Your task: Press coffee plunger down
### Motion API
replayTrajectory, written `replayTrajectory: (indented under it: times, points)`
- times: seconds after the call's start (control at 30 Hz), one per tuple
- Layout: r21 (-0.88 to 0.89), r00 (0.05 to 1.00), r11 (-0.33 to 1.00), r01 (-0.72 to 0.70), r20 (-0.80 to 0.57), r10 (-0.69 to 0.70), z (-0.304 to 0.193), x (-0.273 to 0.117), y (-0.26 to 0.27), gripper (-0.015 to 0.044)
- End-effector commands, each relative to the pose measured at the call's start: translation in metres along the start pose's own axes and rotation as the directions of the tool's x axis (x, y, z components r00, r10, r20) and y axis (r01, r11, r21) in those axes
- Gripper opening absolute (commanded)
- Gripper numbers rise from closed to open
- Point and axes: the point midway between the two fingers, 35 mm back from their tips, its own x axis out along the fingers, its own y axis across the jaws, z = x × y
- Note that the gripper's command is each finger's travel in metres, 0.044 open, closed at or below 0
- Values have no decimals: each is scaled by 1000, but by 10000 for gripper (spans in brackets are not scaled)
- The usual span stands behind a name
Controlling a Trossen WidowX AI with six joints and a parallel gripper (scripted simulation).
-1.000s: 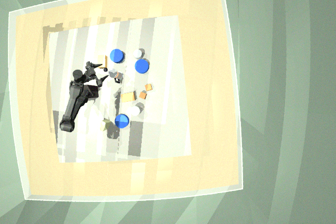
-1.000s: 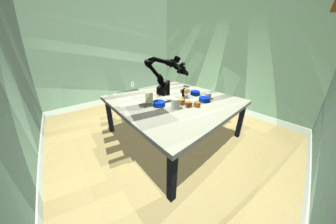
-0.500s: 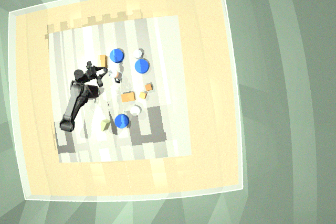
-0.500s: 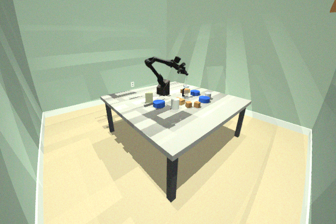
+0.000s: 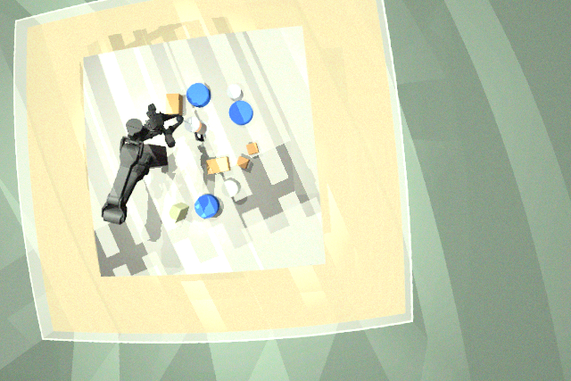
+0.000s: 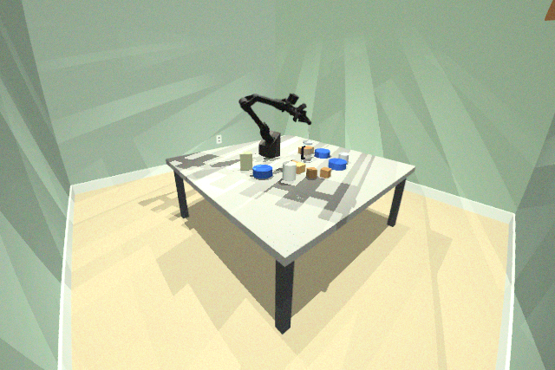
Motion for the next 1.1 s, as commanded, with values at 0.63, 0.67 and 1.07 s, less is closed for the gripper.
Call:
replayTrajectory:
  times: [0.63, 0.67, 1.07]
  points:
    - [-4, 1000, 1000, -4, -13, 4, -30, 27, 5, 128]
    - [-4, 1000, 1000, -5, -13, 5, -31, 28, 5, 128]
    - [-4, 1000, 1000, -5, -13, 5, -47, 41, 6, 128]
